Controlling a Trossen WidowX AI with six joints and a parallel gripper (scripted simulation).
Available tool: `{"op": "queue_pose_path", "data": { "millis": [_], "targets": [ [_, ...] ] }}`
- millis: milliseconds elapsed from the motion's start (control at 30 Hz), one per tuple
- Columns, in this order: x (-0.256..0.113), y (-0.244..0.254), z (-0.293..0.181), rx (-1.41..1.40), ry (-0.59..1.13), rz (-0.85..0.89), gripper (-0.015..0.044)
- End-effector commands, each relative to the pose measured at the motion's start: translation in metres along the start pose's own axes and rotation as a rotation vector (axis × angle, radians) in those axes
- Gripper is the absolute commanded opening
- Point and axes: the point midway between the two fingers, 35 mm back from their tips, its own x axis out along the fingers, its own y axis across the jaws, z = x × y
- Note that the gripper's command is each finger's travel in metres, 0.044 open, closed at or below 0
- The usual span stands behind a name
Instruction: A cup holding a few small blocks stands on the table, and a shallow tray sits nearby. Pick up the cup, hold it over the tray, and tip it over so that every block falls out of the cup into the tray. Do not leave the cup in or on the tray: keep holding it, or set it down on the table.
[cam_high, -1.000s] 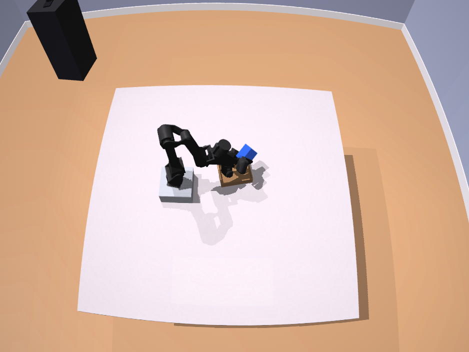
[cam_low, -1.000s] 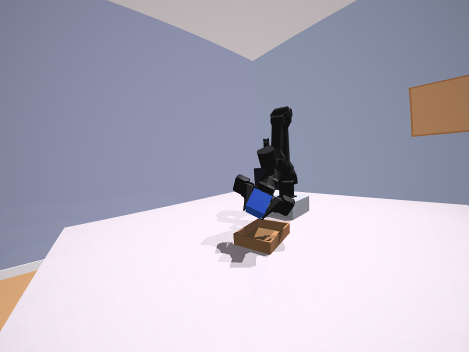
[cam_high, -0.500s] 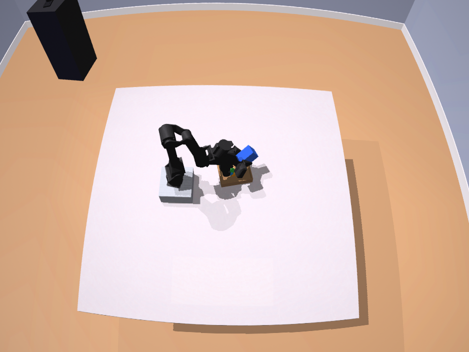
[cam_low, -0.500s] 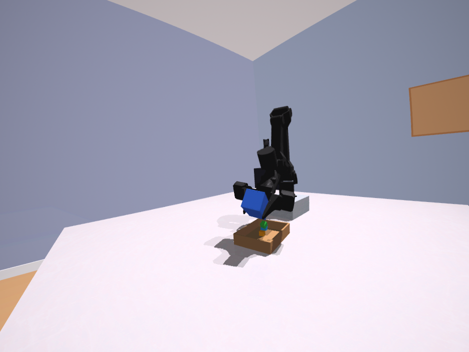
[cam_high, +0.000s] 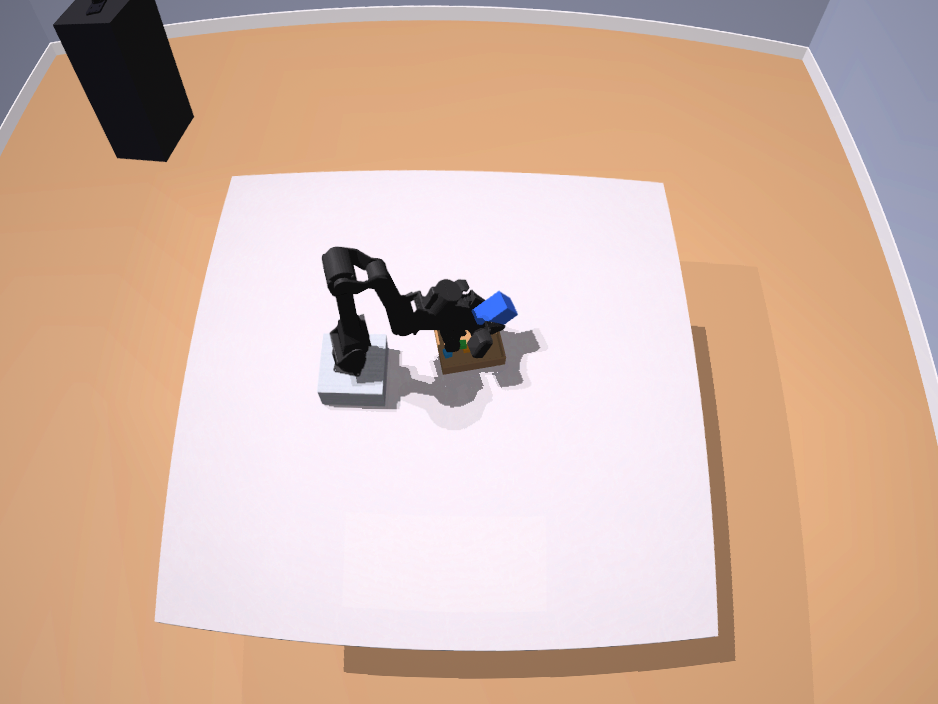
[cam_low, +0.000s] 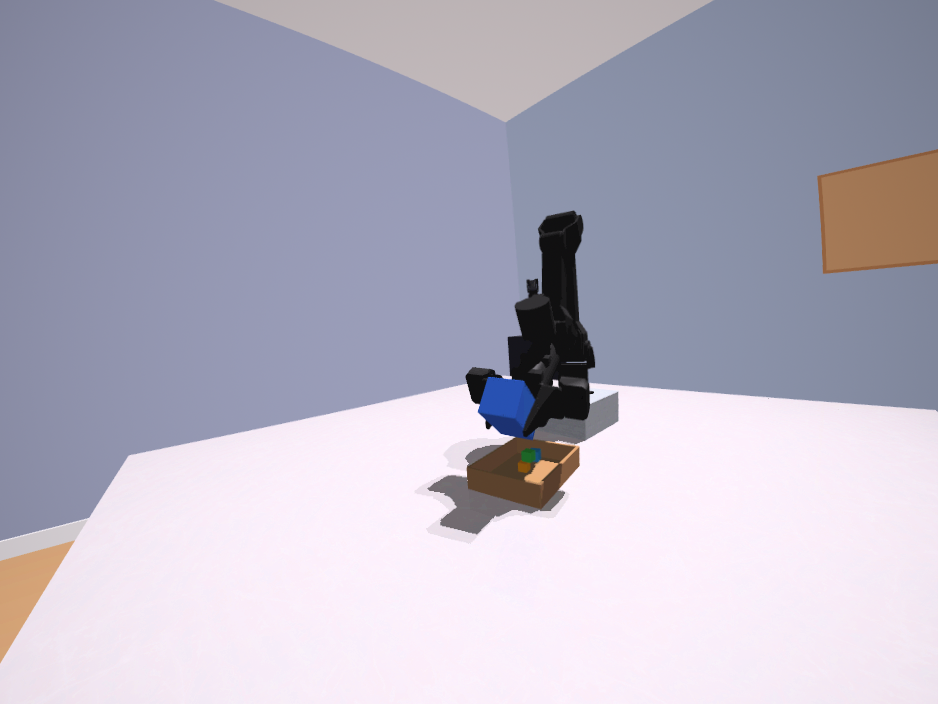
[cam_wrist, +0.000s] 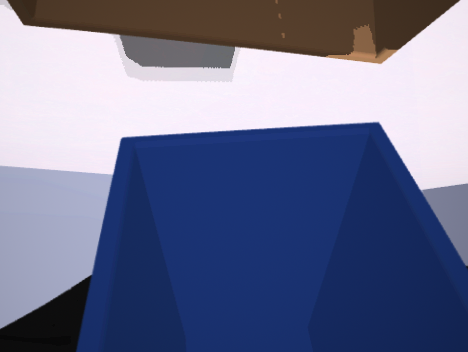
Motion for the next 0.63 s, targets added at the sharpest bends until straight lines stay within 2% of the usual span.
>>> {"op": "queue_pose_path", "data": {
  "millis": [0,600],
  "targets": [
    [0.0006,0.0005,0.0044,0.005,0.007,0.007,0.0000],
    [-0.0024,0.0004,0.0039,0.005,0.116,0.019,0.0000]
  ]
}}
